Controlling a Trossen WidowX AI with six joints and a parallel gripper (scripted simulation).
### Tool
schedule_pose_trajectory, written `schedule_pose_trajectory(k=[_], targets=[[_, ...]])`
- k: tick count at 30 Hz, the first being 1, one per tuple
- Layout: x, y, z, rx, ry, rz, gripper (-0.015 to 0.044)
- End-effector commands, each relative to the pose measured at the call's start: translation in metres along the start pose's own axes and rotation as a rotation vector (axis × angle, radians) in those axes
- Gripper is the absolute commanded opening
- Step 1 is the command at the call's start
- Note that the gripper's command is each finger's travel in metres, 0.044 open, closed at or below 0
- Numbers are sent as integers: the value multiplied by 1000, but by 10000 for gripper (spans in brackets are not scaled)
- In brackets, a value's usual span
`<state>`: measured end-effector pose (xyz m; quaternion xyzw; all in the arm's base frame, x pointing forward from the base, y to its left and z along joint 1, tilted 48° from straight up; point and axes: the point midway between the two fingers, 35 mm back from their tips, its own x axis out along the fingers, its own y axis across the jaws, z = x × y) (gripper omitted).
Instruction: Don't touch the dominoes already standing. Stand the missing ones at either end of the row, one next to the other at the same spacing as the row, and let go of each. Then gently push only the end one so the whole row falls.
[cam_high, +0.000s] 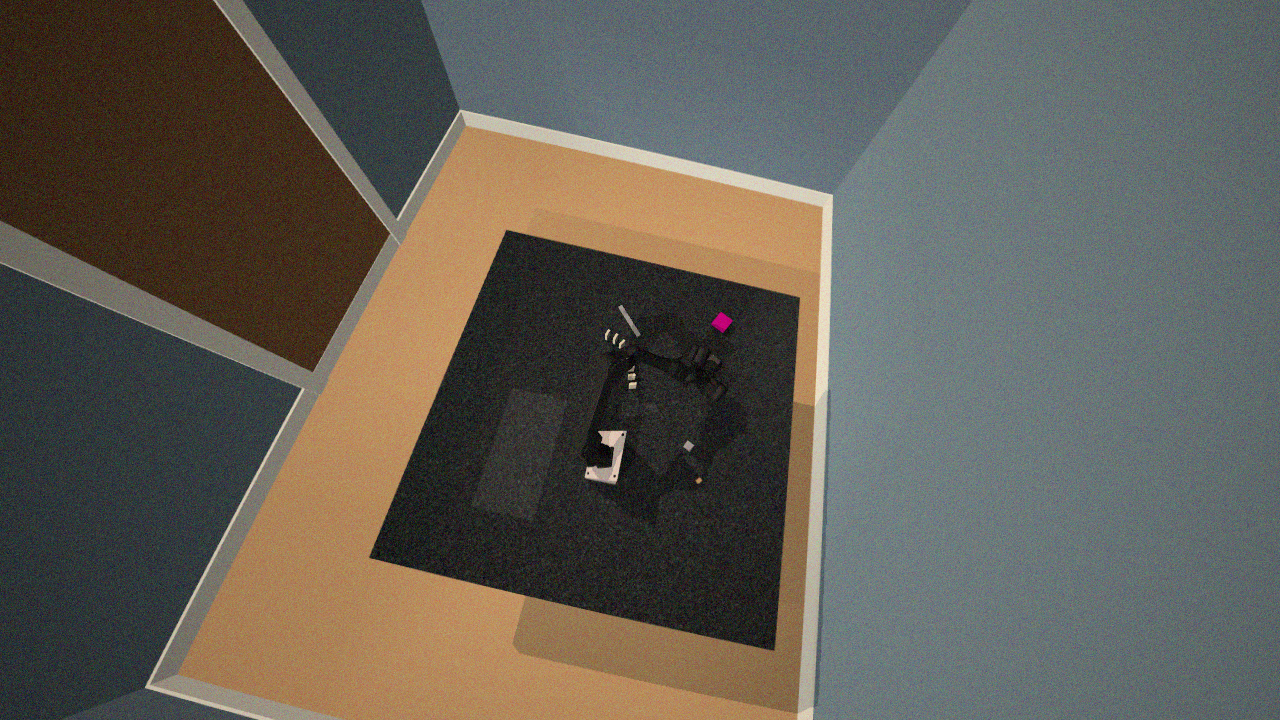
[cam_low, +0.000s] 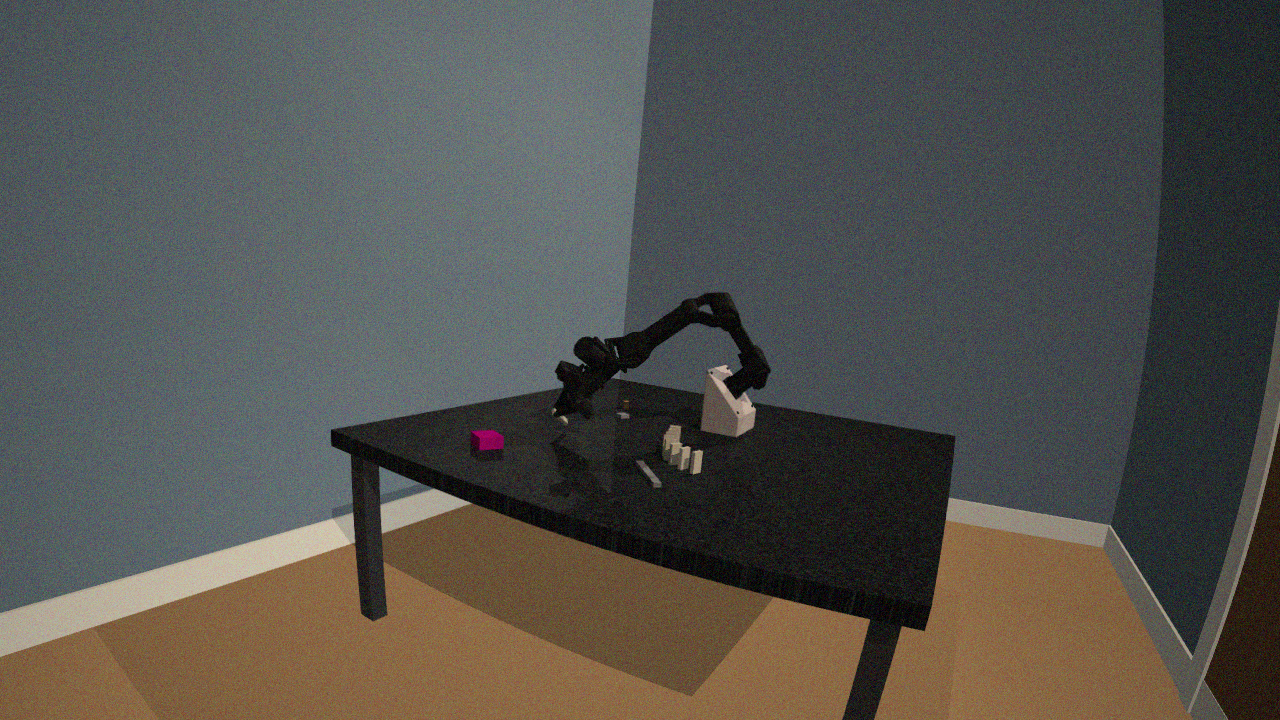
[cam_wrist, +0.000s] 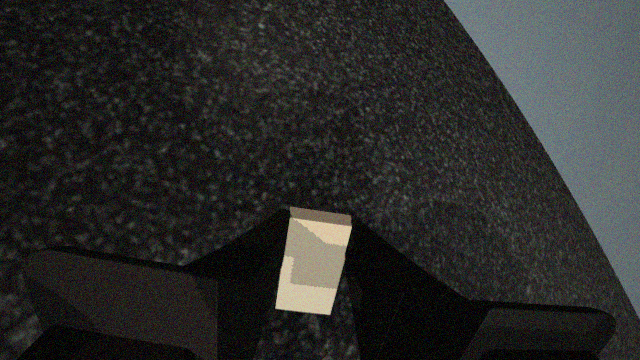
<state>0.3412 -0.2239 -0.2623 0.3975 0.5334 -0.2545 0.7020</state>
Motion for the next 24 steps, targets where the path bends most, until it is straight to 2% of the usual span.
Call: schedule_pose_trajectory(k=[1, 24], targets=[[0, 1, -5, 10, -42, -7, 107], [-26, 10, -15, 86, -375, 25, 107]])
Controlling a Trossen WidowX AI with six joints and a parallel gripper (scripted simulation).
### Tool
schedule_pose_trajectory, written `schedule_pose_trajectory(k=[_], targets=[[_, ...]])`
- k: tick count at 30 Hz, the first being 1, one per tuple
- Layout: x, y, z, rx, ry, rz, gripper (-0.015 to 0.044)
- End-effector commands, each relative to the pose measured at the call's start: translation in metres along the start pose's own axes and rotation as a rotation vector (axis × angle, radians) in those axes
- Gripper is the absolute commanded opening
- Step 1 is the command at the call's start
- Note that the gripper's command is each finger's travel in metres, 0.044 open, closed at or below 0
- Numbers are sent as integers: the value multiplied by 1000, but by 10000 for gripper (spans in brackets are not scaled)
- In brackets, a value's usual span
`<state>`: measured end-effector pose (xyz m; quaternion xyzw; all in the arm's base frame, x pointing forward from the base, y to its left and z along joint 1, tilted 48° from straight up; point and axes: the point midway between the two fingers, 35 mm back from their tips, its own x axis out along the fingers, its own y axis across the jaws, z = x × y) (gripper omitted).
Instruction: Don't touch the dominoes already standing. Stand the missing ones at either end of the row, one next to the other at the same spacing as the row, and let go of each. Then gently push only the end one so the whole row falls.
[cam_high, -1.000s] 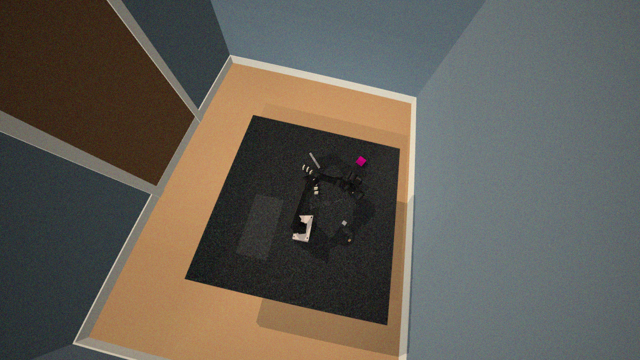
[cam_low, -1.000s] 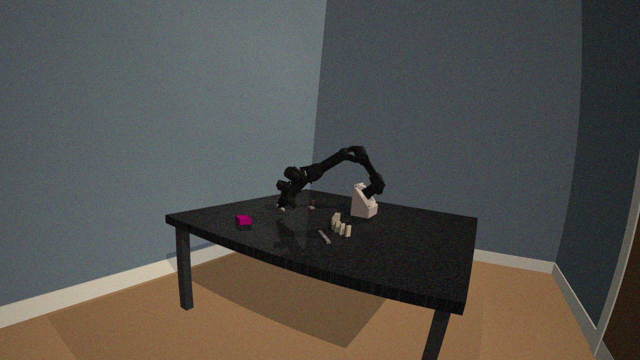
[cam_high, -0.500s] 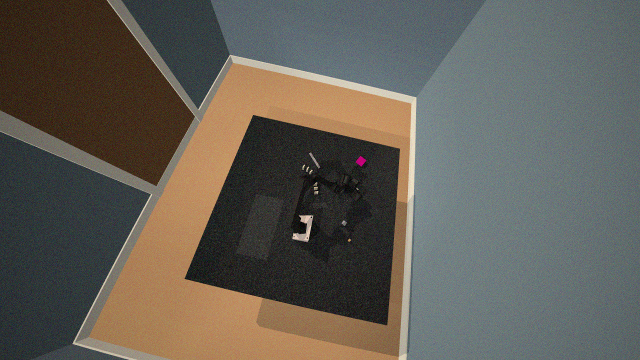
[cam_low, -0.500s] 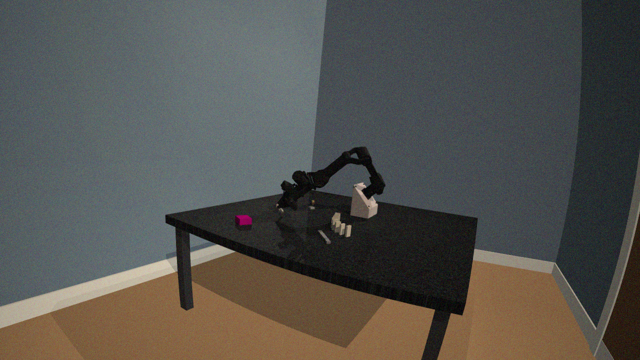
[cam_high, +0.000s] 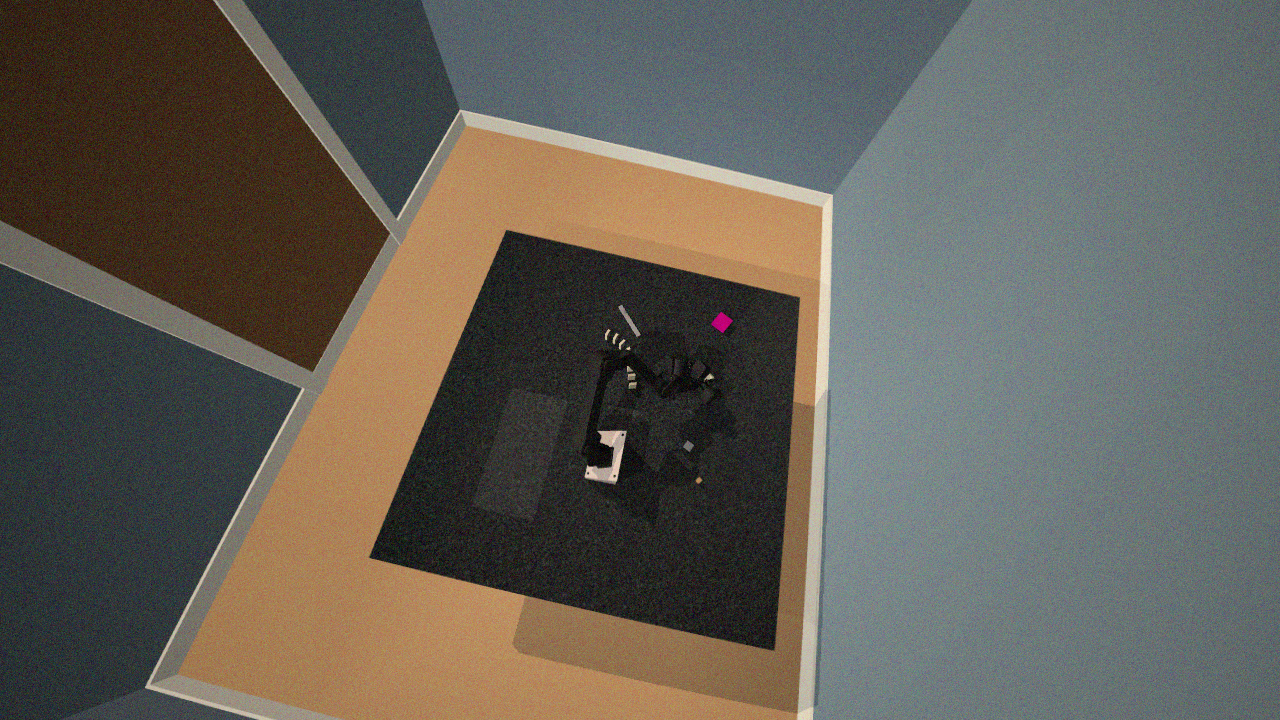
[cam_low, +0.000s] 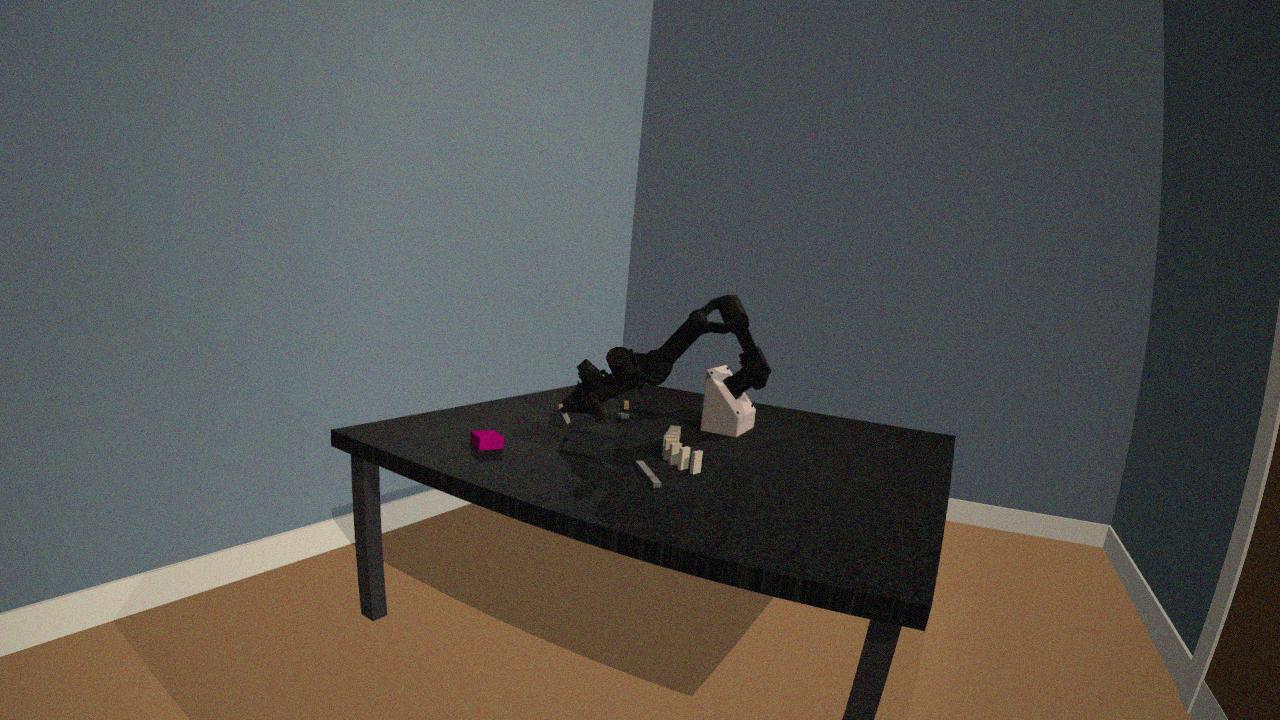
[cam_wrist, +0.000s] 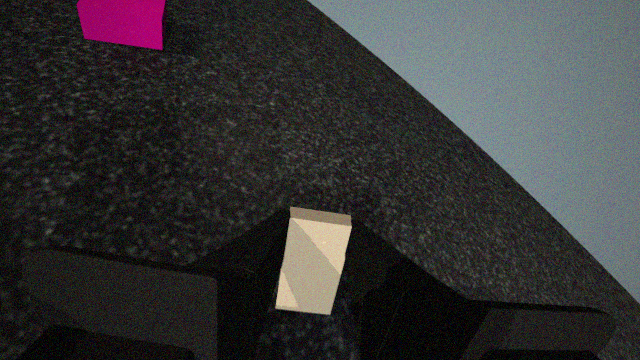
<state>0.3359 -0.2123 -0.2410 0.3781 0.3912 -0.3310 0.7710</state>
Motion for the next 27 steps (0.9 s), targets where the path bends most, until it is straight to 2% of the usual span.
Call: schedule_pose_trajectory(k=[1, 27], targets=[[-9, 2, -3, 18, -44, 7, 107], [-94, 19, 6, 177, -401, 148, 107]])
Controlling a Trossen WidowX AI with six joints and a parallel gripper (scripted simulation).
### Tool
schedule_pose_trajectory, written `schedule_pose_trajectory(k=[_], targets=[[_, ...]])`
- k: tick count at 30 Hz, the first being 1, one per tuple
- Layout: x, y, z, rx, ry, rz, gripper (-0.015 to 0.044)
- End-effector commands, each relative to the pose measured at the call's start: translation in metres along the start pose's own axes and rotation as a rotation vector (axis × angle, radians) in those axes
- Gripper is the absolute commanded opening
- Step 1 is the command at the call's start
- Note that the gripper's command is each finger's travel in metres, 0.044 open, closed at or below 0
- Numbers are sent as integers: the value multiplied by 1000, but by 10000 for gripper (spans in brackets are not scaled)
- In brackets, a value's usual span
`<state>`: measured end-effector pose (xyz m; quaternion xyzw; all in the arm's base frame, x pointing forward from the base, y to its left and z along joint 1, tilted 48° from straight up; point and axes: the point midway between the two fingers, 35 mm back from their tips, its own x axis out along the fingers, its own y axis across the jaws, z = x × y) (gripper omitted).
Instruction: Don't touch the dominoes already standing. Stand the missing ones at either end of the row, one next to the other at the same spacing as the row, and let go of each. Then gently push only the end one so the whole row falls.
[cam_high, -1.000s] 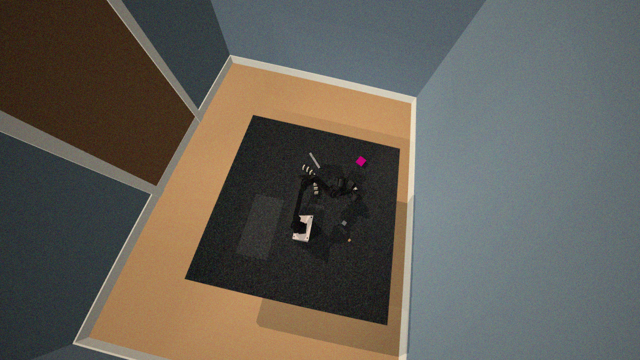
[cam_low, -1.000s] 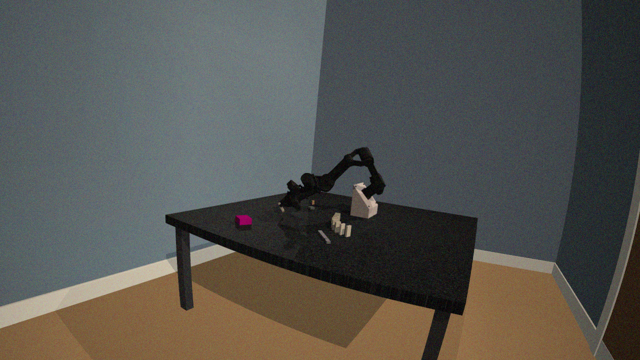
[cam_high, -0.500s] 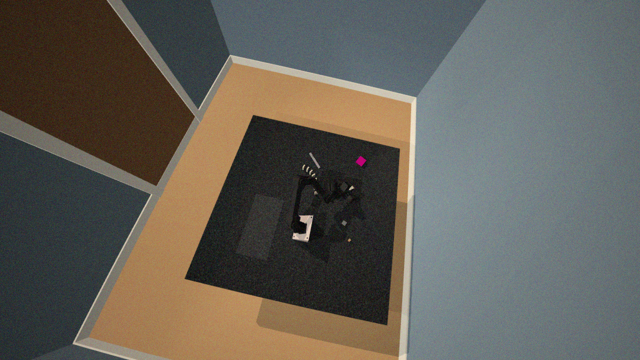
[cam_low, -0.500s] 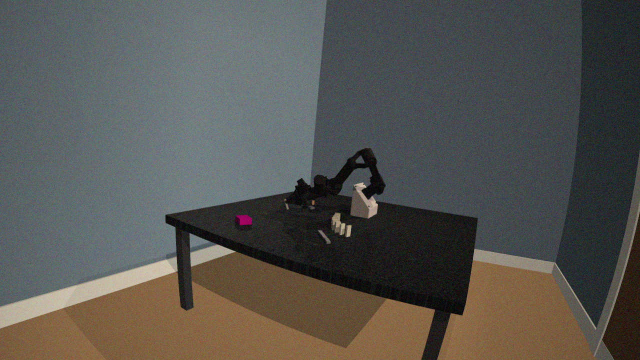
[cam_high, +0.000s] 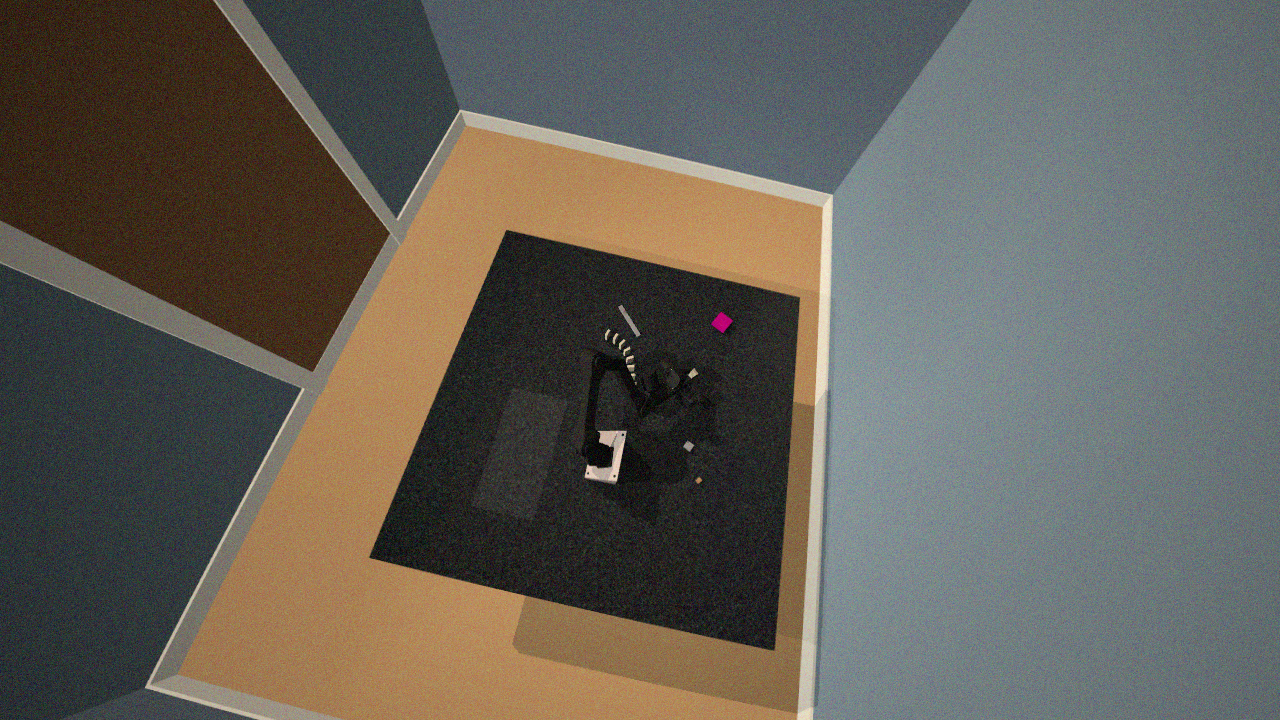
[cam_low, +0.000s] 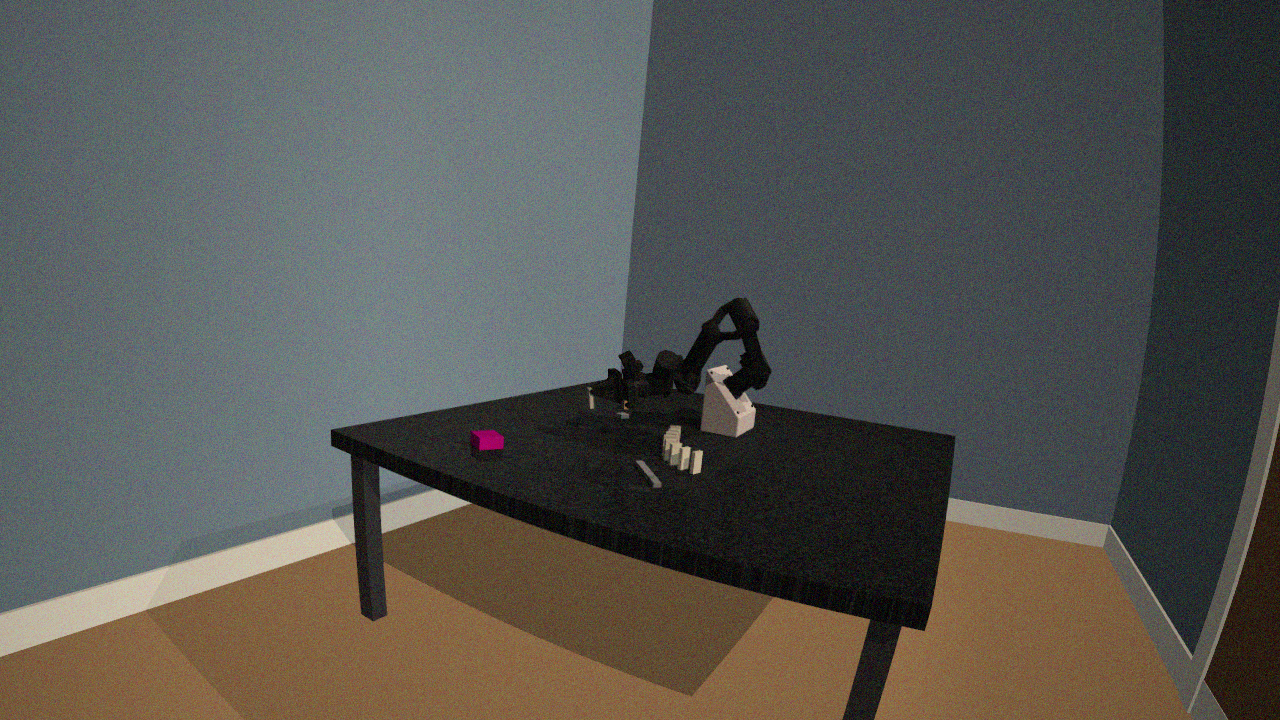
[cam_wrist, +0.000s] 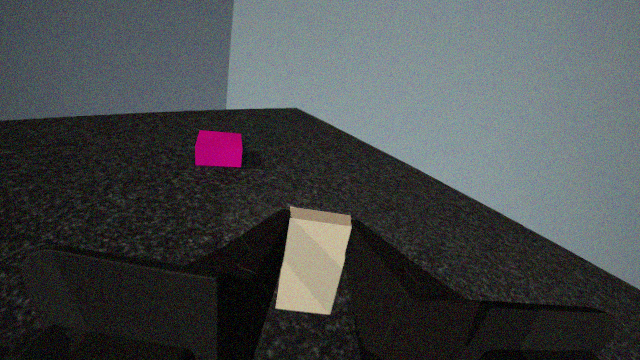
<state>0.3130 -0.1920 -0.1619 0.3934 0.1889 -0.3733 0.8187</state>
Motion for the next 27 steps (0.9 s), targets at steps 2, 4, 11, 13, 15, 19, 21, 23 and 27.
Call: schedule_pose_trajectory(k=[2, 4, 11, 13, 15, 19, 21, 23, 27], targets=[[-16, 5, 5, 32, -44, 23, 107], [-17, 5, 5, 33, -46, 24, 107], [-17, 5, 5, 33, -46, 24, 107], [-17, 5, 5, 33, -46, 24, 107], [-17, 5, 5, 33, -46, 24, 107], [-16, 5, 5, 34, -46, 24, 107], [-14, 6, -1, 35, -44, 21, 107], [-12, 7, -10, 37, -42, 17, 107], [-7, 9, -28, 40, -39, 9, 107]])
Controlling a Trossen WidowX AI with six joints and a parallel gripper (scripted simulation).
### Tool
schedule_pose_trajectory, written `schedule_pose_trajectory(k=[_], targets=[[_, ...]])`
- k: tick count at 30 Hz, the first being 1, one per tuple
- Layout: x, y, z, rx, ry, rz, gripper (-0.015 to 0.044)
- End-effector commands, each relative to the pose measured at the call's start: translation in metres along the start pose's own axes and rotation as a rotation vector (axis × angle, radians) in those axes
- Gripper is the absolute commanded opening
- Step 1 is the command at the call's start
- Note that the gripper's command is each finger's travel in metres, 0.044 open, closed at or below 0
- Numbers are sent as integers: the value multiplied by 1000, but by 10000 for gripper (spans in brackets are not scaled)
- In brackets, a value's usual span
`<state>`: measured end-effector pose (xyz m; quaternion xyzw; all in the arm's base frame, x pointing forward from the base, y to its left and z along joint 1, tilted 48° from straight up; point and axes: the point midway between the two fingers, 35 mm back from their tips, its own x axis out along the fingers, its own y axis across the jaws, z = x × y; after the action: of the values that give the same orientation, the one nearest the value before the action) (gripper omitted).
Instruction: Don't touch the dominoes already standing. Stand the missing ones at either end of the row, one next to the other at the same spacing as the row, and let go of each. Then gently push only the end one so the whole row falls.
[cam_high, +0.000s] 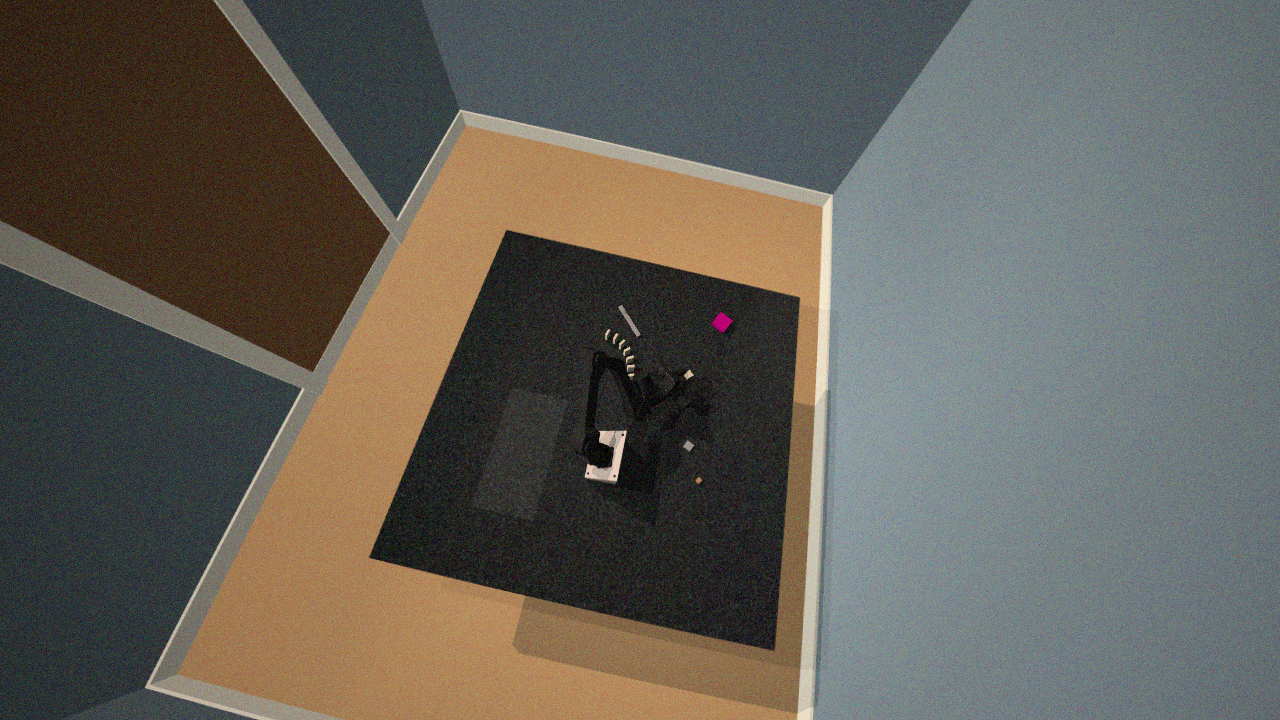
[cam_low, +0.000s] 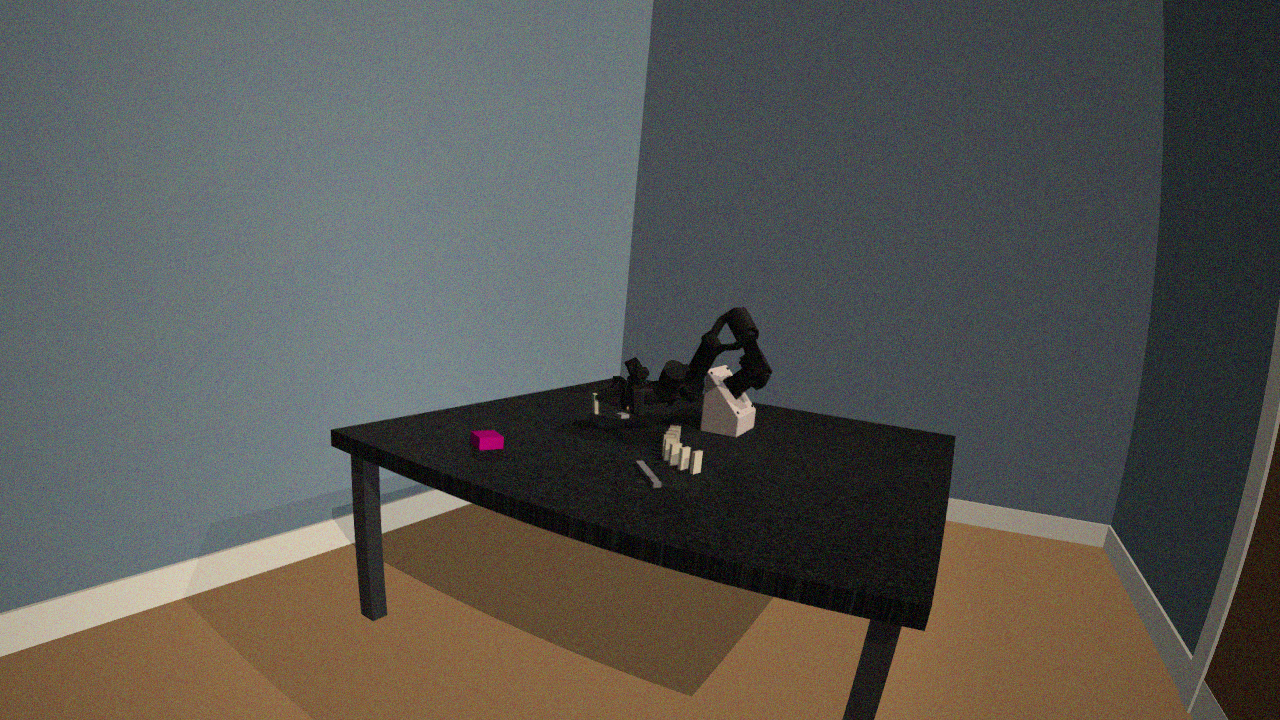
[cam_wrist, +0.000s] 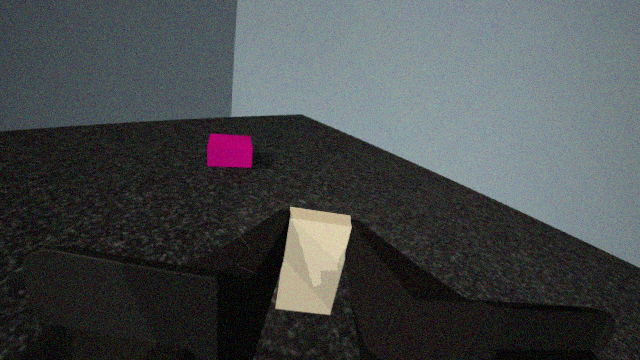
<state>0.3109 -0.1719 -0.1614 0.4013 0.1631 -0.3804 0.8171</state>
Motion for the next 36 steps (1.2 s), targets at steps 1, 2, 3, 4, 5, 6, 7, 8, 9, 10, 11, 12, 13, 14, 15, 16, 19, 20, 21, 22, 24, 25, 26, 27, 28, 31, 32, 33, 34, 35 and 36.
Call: schedule_pose_trajectory(k=[1, 2, 3, 4, 5, 6, 7, 8, 9, 10, 11, 12, 13, 14, 15, 16, 19, 20, 21, 22, 24, 25, 26, 27, 28, 31, 32, 33, 34, 35, 36], targets=[[4, 1, -17, 5, 3, -3, 107], [5, 1, -22, 5, 3, -5, 107], [6, 1, -27, 6, 4, -6, 107], [6, 1, -31, 6, 4, -8, 107], [7, 1, -36, 6, 4, -9, 107], [7, 1, -40, 7, 4, -11, 107], [8, 1, -45, 7, 3, -12, 107], [8, 0, -49, 7, 3, -13, 107], [8, 0, -51, 7, 3, -14, 107], [8, 0, -52, 7, 3, -14, 107], [8, 0, -52, 7, 3, -14, 107], [8, 0, -52, 7, 3, -14, 107], [8, 0, -52, 7, 3, -14, 107], [8, 0, -52, 7, 3, -14, 107], [8, 0, -52, 7, 3, -14, 107], [8, 0, -52, 7, 3, -14, 107], [8, 0, -52, 7, 3, -14, 107], [8, 0, -52, 7, 3, -14, 107], [8, 0, -52, 7, 3, -14, 133], [8, 0, -52, 7, 3, -14, 160], [8, 0, -52, 7, 3, -14, 212], [8, 0, -52, 7, 3, -14, 238], [8, 0, -52, 7, 3, -14, 265], [8, 0, -52, 7, 3, -14, 291], [8, 0, -52, 7, 3, -14, 317], [8, 0, -52, 7, 3, -14, 396], [8, 0, -52, 7, 3, -14, 422], [8, 0, -52, 7, 3, -14, 440], [8, 0, -52, 7, 3, -14, 440], [8, 0, -52, 7, 3, -14, 440], [8, 0, -50, 7, 3, -14, 440]])
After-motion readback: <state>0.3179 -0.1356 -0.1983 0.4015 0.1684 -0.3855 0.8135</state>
